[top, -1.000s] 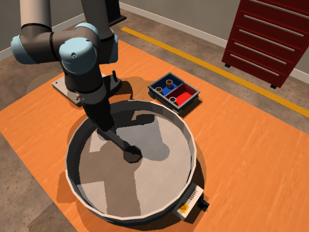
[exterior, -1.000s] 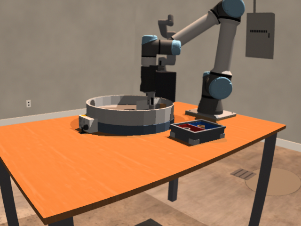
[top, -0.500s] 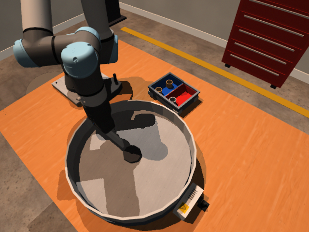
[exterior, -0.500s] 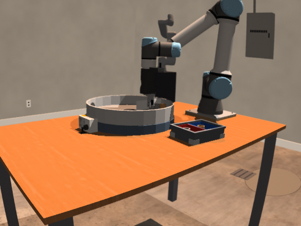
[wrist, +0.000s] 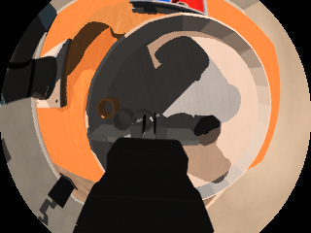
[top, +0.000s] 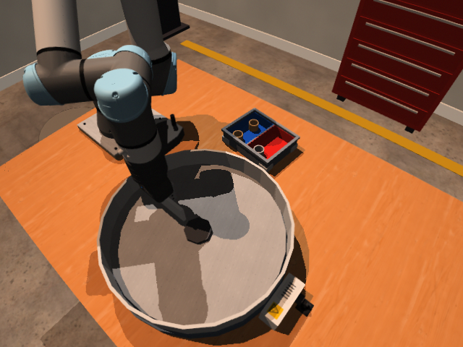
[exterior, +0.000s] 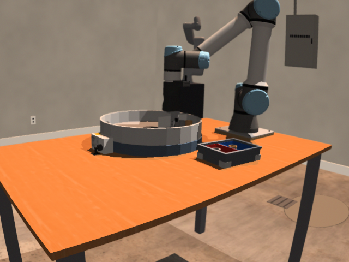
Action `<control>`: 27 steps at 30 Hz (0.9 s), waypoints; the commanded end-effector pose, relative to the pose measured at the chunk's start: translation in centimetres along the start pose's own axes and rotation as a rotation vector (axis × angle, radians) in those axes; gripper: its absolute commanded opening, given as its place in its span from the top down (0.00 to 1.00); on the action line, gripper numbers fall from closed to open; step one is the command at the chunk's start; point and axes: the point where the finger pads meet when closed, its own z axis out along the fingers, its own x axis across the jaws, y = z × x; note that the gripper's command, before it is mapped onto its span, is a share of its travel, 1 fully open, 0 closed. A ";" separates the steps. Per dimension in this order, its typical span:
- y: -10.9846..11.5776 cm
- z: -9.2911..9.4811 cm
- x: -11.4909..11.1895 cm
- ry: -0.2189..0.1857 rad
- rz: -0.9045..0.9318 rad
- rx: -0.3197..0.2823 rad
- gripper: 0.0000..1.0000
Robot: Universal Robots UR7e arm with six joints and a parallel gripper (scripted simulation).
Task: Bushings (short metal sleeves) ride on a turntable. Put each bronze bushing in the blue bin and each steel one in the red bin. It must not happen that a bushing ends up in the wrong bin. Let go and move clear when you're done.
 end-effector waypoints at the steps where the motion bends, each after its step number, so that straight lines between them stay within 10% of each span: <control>1: 0.0 0.0 0.0 0.001 0.000 -0.001 0.60; 3: 0.0 0.0 0.0 0.001 0.000 -0.001 0.60; 4: 0.0 0.0 0.0 0.001 0.000 -0.001 1.00; 27: 0.0 0.0 0.0 0.001 0.000 -0.001 1.00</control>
